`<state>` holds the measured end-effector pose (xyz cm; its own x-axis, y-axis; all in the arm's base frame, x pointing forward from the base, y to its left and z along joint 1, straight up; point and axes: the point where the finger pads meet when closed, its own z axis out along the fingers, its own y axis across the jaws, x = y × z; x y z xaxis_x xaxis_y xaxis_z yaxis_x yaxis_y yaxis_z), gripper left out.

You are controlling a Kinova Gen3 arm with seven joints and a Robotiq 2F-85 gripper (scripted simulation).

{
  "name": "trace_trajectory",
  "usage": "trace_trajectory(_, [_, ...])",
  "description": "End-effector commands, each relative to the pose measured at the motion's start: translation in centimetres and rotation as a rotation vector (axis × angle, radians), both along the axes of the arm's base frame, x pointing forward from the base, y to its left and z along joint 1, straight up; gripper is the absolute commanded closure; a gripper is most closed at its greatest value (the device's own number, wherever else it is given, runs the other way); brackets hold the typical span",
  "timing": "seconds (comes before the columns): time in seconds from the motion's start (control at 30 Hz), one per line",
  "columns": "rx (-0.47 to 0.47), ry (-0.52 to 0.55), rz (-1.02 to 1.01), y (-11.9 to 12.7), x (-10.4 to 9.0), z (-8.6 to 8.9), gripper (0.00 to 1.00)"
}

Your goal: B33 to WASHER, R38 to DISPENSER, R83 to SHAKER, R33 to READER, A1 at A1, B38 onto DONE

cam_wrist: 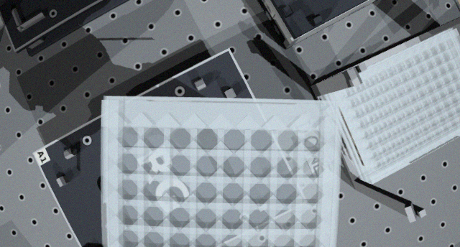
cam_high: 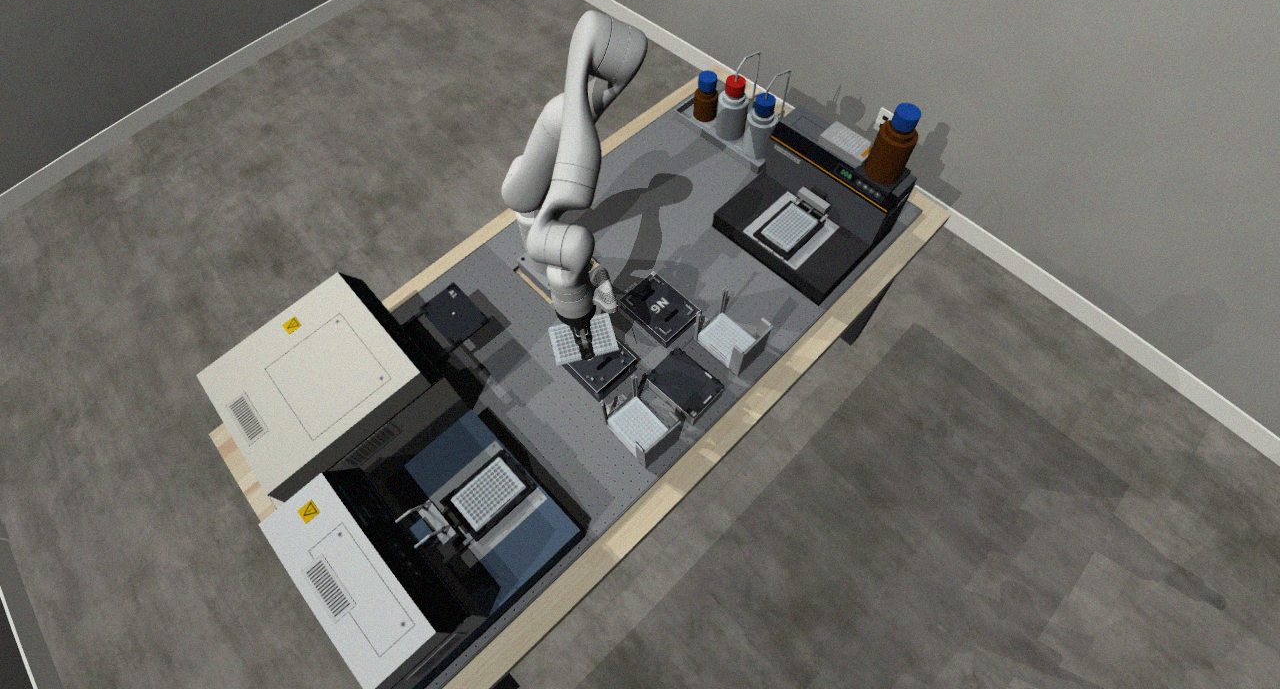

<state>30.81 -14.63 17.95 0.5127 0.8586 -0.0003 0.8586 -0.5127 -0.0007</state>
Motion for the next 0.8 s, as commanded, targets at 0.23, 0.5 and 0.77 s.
trace_trajectory(0.23, [0.000,-0.002,0.118,-1.4,-1.9,0.0,0.06])
trace_trajectory(0.5, [0.000,-0.002,0.188,-2.5,-3.5,0.0,0.06])
trace_trajectory(0.77, [0.000,-0.002,0.281,-2.5,-3.5,0.0,0.06])
